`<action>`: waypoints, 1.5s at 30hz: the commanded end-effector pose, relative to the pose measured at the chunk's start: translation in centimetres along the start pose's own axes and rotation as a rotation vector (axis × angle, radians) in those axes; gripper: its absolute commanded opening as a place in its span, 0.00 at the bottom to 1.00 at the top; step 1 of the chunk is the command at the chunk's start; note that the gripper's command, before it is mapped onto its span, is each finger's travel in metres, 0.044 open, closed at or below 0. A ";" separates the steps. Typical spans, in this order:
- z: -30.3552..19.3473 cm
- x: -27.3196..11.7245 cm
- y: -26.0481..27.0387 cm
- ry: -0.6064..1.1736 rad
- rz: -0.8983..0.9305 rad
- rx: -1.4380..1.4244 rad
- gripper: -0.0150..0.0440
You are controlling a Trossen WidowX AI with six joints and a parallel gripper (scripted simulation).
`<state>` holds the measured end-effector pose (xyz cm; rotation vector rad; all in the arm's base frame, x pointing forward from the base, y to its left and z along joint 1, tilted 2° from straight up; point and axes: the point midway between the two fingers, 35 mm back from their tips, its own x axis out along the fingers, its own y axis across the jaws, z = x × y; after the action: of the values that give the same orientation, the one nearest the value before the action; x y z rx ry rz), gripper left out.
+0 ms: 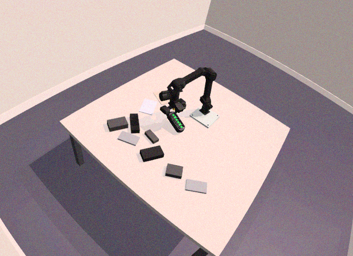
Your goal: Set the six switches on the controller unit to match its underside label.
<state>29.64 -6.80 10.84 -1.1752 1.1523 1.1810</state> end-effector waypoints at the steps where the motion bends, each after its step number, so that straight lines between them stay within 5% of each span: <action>1: 0.5 -0.8 -0.1 0.008 -0.013 -0.003 0.82; 45: 3.5 -2.9 0.0 0.098 -0.013 -0.002 0.82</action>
<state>29.53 -4.05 13.38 -1.2434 1.2245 1.1331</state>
